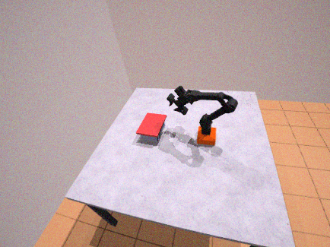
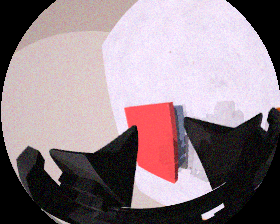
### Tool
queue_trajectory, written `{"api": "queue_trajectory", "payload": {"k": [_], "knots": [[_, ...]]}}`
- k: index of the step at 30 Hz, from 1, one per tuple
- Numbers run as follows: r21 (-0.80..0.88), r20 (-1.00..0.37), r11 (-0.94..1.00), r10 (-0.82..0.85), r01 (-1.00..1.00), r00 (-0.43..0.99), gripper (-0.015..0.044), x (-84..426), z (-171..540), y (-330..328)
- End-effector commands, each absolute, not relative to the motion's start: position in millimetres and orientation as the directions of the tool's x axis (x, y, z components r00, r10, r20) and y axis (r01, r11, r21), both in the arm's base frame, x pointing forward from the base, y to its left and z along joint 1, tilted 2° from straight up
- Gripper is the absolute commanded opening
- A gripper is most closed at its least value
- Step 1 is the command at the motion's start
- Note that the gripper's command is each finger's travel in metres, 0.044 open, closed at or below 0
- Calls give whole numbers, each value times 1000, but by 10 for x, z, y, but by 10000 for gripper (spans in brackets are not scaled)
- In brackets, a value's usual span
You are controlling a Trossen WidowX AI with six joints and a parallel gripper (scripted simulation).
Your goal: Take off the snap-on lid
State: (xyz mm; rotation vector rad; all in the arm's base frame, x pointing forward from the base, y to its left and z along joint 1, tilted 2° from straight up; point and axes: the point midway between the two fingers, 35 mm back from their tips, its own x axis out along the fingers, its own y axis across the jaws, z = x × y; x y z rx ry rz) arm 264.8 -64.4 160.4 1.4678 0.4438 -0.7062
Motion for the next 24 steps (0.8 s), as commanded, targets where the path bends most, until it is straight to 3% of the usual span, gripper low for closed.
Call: {"api": "queue_trajectory", "payload": {"k": [1,8,19,24], "knots": [[759,-651,-23,-59,651,757,235,2746,1663,-148],[769,-638,-12,47,639,769,235,2743,1700,341],[769,-637,-12,51,639,769,235,2741,1702,357],[770,-637,-12,51,638,769,235,2766,1242,380]]}}
